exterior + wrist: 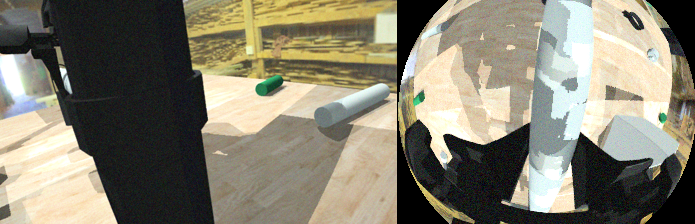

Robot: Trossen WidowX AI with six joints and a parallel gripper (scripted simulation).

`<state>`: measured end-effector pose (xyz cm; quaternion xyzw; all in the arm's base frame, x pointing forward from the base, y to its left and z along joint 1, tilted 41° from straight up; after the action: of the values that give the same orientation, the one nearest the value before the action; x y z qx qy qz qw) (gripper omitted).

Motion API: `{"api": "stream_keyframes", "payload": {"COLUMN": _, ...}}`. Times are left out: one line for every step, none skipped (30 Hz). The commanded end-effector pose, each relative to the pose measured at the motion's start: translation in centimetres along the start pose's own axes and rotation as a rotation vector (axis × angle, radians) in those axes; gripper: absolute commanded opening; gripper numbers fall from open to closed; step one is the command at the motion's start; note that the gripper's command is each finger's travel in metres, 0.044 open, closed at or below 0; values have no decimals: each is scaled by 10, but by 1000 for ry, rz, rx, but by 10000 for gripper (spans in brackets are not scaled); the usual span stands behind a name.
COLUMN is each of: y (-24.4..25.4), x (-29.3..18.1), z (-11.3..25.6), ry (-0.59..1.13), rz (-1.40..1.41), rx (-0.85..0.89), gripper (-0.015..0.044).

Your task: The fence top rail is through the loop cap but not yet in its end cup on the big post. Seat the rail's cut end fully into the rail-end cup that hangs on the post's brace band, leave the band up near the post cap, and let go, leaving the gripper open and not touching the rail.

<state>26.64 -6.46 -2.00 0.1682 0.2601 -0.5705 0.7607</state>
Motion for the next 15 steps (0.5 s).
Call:
{"api": "stream_keyframes", "payload": {"y": 5, "x": 11, "z": 11, "ry": -38, "rz": -6, "rx": 29, "gripper": 0}}
{"api": "stream_keyframes", "payload": {"y": 5, "x": 11, "z": 11, "ry": -38, "rz": -6, "rx": 29, "gripper": 0}}
{"api": "stream_keyframes", "payload": {"y": 5, "x": 11, "z": 11, "ry": -38, "rz": -6, "rx": 29, "gripper": 0}}
{"api": "stream_keyframes", "payload": {"y": 6, "x": 12, "z": 12, "ry": -38, "rz": -6, "rx": 29, "gripper": 0}}
{"api": "stream_keyframes", "payload": {"y": 6, "x": 12, "z": 11, "ry": -38, "rz": -6, "rx": 29, "gripper": 0}}
{"api": "stream_keyframes", "payload": {"y": 6, "x": 12, "z": 11, "ry": -38, "rz": -6, "rx": 29, "gripper": 0}}
{"api": "stream_keyframes", "payload": {"y": 6, "x": 12, "z": 11, "ry": -38, "rz": -6, "rx": 29, "gripper": 0}}
{"api": "stream_keyframes", "payload": {"y": 5, "x": 13, "z": 11, "ry": -38, "rz": -6, "rx": 29, "gripper": 0}}
{"api": "stream_keyframes", "payload": {"y": 5, "x": 13, "z": 10, "ry": -38, "rz": -6, "rx": 29, "gripper": 0}}
{"api": "stream_keyframes", "payload": {"y": 5, "x": 14, "z": 10, "ry": -39, "rz": -6, "rx": 29, "gripper": 0}}
{"api": "stream_keyframes", "payload": {"y": 4, "x": 14, "z": 9, "ry": -39, "rz": -6, "rx": 29, "gripper": 0}}
{"api": "stream_keyframes", "payload": {"y": 4, "x": 15, "z": 9, "ry": -39, "rz": -6, "rx": 29, "gripper": 0}}
{"api": "stream_keyframes", "payload": {"y": 4, "x": 15, "z": 8, "ry": -39, "rz": -6, "rx": 29, "gripper": 0}}
{"api": "stream_keyframes", "payload": {"y": 3, "x": 16, "z": 8, "ry": -39, "rz": -6, "rx": 29, "gripper": 0}}
{"api": "stream_keyframes", "payload": {"y": 3, "x": 16, "z": 7, "ry": -39, "rz": -6, "rx": 29, "gripper": 0}}
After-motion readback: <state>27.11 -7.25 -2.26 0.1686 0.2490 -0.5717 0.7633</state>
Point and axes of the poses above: the point midway between the two fingers, 35 mm back from their tips, its own z axis back along the fingers, its own y axis across the jaws, x = y × z, the point moved 3 cm from there along z, back along the fingers, and after that the axes turned 6 degrees about z, right-handed, at the moved point
